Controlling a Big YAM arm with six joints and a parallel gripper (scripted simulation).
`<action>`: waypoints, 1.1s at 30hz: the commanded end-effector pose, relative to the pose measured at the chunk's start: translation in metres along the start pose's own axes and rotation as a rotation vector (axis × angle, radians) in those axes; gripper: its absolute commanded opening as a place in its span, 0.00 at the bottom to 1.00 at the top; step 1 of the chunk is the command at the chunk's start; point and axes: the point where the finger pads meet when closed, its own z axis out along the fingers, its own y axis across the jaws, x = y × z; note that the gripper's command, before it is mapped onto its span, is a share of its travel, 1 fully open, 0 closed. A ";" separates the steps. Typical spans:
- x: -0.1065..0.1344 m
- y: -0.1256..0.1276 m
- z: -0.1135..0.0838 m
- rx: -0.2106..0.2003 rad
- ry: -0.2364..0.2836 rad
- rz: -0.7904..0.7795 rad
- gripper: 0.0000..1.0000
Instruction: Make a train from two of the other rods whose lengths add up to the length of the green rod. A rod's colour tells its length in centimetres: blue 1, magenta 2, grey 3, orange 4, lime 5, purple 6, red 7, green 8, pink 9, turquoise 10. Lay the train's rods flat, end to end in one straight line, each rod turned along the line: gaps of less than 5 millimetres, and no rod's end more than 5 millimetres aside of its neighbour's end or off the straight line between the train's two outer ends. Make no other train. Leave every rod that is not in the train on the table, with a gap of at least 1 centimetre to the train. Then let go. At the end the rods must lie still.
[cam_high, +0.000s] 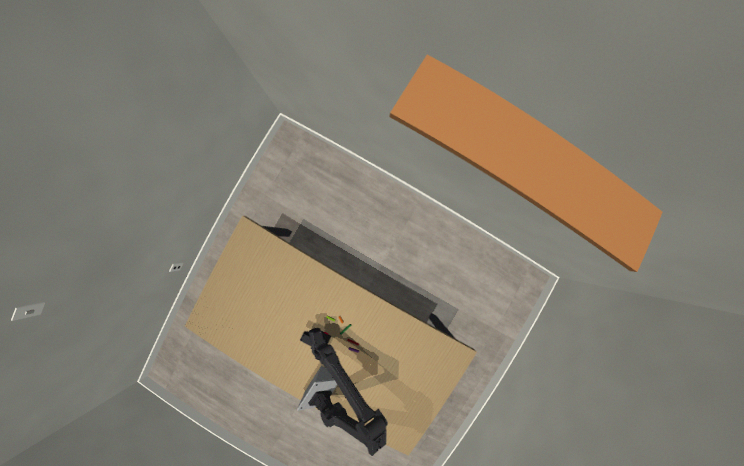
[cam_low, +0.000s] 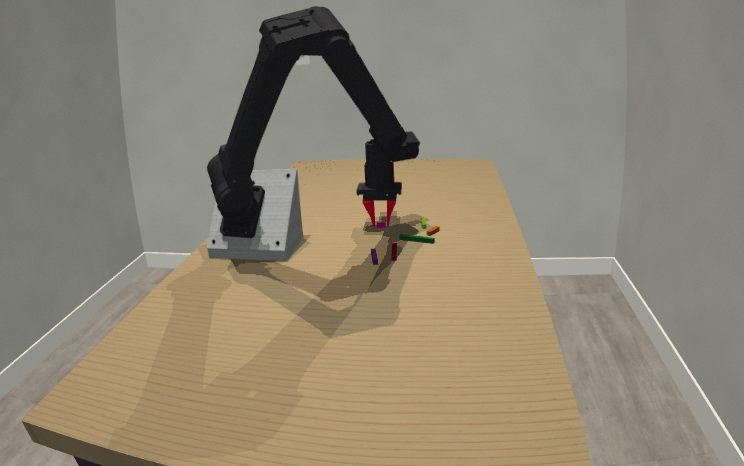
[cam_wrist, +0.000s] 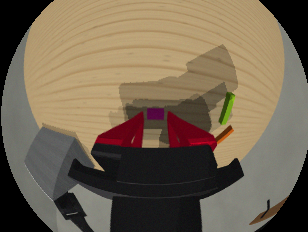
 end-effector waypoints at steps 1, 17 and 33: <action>-0.008 -0.016 -0.007 0.035 -0.020 0.013 0.33; -0.009 -0.022 -0.028 0.052 -0.030 0.028 0.33; -0.010 -0.021 -0.100 0.054 -0.040 0.031 0.33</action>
